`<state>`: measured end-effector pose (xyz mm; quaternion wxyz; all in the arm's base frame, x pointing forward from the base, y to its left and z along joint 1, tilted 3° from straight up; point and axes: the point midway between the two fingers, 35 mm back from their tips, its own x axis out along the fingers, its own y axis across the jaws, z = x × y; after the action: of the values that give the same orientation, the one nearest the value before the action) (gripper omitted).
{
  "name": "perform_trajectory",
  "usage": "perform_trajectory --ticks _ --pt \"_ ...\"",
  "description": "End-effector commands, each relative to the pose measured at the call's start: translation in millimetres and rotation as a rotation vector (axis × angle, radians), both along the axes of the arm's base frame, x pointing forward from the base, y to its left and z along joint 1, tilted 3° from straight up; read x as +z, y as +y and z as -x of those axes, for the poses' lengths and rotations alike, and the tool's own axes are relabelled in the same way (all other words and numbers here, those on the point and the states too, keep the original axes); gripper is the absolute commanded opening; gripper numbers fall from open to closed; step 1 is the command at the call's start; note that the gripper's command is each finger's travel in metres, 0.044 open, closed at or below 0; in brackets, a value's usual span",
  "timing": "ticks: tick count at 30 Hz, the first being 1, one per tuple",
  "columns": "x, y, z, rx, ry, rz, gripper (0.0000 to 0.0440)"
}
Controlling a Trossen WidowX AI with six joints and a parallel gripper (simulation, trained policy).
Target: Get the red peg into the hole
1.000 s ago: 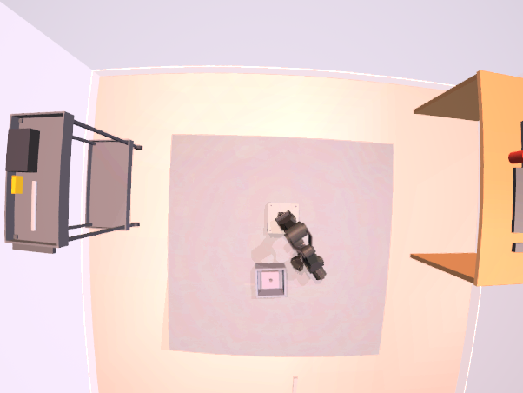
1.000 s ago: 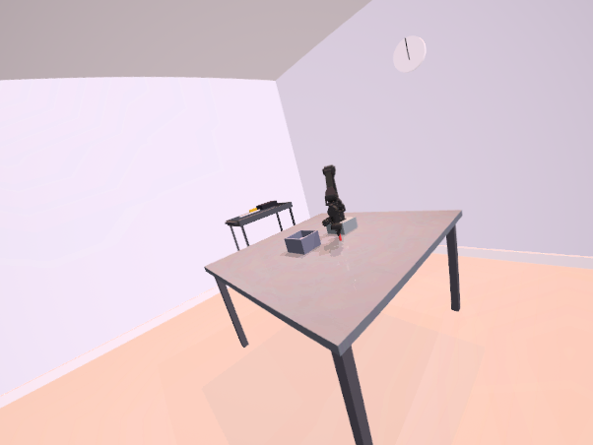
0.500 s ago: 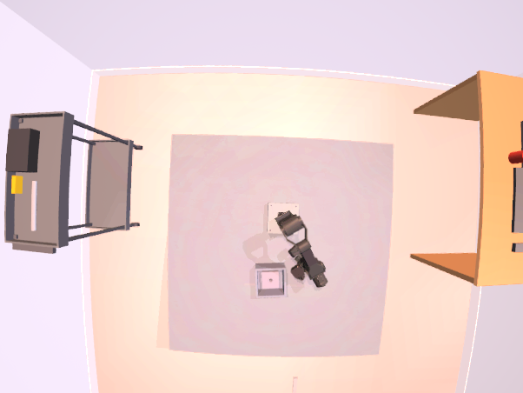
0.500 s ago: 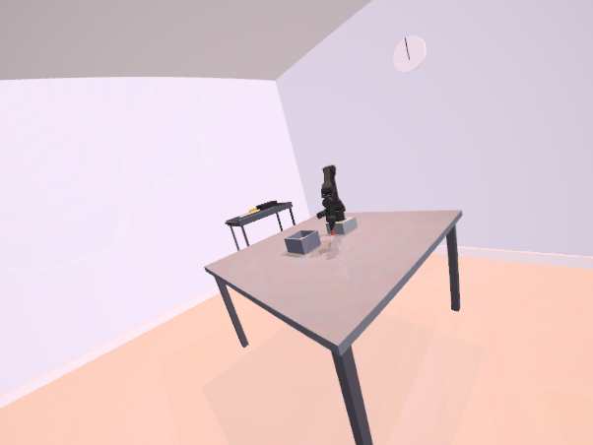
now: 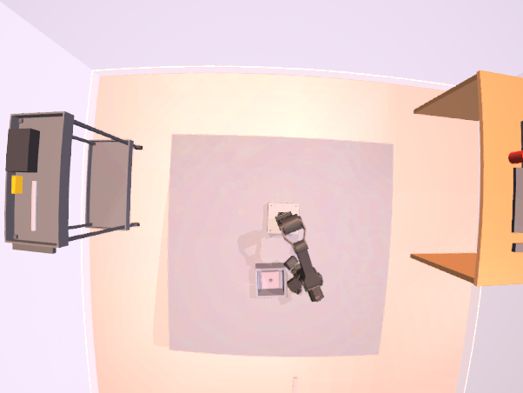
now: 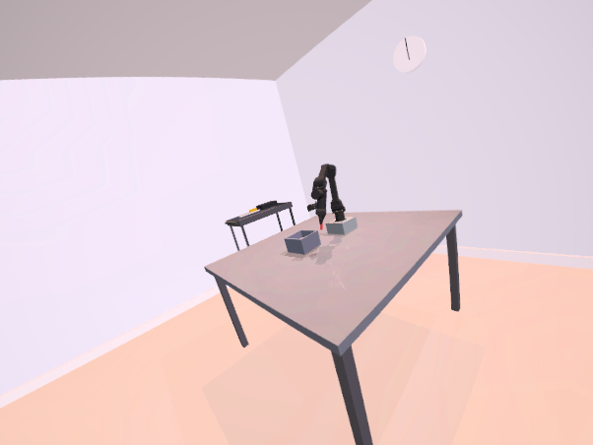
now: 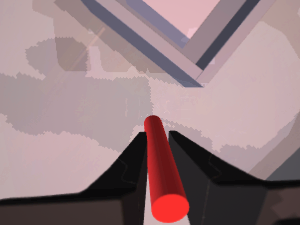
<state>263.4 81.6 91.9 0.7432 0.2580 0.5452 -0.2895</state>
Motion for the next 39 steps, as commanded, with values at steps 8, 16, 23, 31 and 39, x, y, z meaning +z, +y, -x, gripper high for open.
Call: perform_trajectory --ticks 8,16,23,31,39 --pt "12 -36 -26 -0.071 -0.013 0.011 0.0000" --pt "13 -65 -44 -0.131 -0.019 0.006 0.0000" --pt "8 -90 -59 -0.180 -0.019 -0.002 0.0002" --pt "-4 -111 -71 -0.220 -0.002 -0.021 0.0008" --pt "-29 -122 -79 -0.234 0.038 -0.039 0.0014"
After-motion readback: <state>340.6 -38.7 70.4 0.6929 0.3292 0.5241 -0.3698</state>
